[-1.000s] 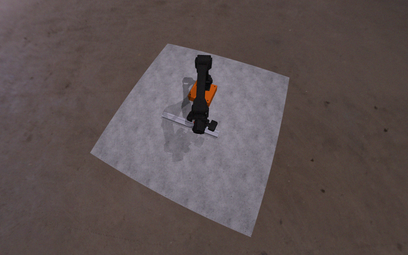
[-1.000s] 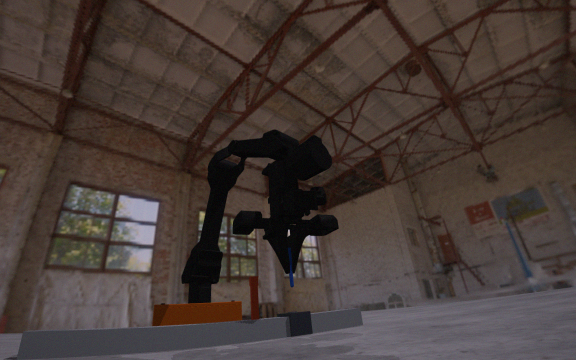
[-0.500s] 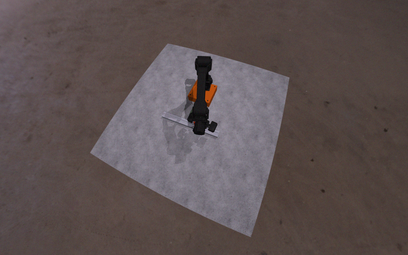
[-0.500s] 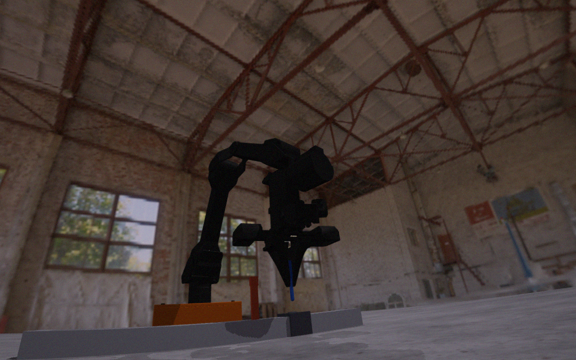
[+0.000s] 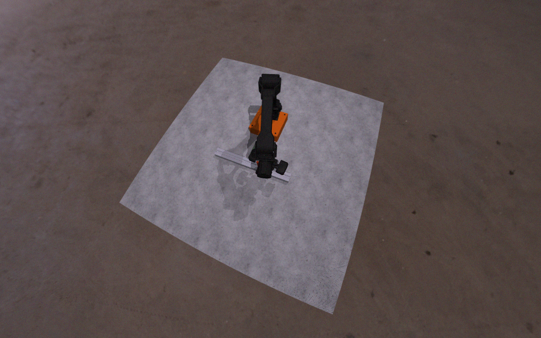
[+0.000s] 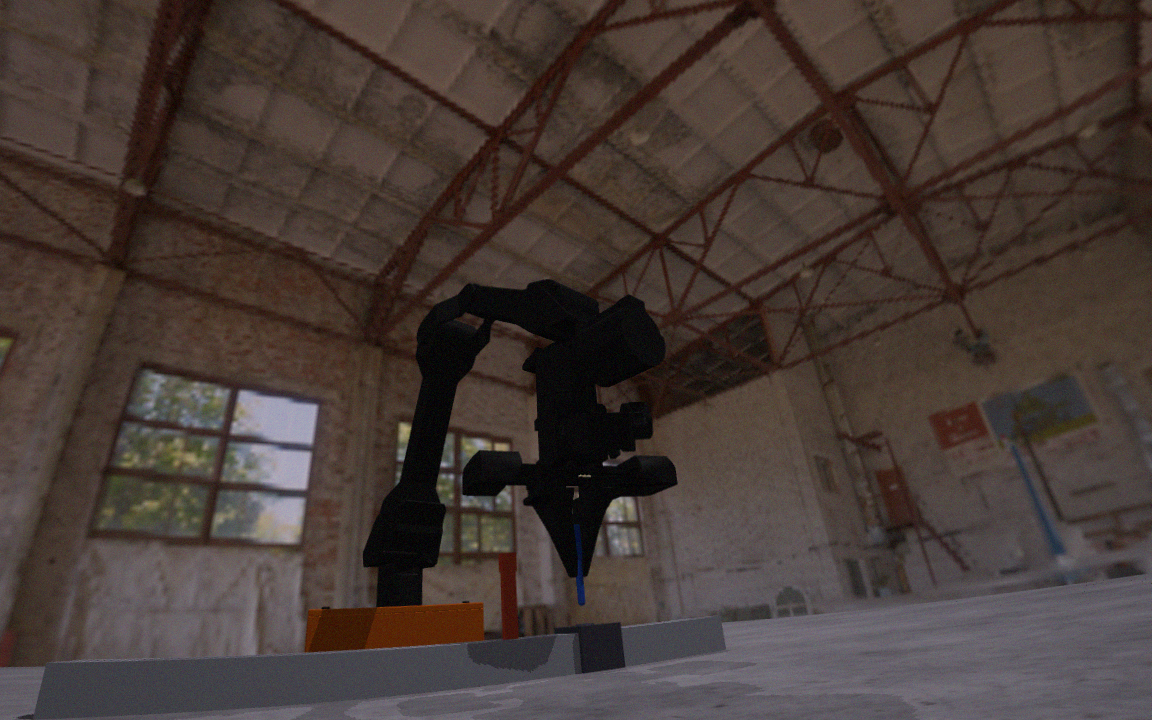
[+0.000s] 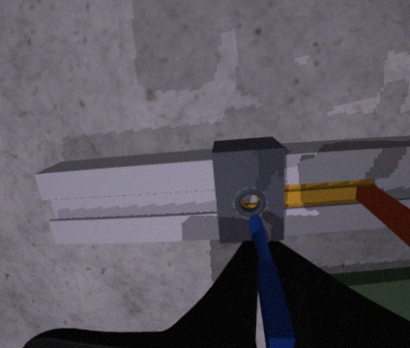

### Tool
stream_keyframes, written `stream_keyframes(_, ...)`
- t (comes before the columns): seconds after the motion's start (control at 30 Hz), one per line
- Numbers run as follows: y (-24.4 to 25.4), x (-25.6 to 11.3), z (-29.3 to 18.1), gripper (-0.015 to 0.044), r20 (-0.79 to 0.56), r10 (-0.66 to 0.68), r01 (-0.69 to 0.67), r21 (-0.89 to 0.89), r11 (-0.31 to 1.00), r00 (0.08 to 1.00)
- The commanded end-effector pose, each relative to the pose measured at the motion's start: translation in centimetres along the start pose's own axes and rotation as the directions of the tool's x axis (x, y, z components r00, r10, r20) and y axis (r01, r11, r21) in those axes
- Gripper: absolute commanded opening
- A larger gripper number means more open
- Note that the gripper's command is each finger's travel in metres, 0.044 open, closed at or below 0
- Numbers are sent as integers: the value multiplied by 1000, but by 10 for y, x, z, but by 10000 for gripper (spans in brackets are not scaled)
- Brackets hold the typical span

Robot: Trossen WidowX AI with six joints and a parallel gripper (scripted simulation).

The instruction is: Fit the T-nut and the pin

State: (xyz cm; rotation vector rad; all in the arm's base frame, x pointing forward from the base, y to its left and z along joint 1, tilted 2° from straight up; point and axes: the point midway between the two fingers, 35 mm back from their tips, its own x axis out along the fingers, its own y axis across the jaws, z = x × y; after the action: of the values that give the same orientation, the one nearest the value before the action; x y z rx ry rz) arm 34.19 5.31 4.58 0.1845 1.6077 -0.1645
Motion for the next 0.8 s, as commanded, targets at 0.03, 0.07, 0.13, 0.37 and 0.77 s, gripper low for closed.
stream_keyframes(0.03,3,1,4,-150,-5,3,-3,-1,1000,1000)
stream_keyframes(0.07,3,1,3,-150,-5,3,-3,-1,1000,1000)
stream_keyframes(0.13,3,1,2,-150,-5,3,-3,-1,1000,1000)
stream_keyframes(0.37,0,1,-3,-150,-6,3,-3,-1,1000,1000)
stream_keyframes(0.77,1,1,1,-150,-5,3,-3,-1,1000,1000)
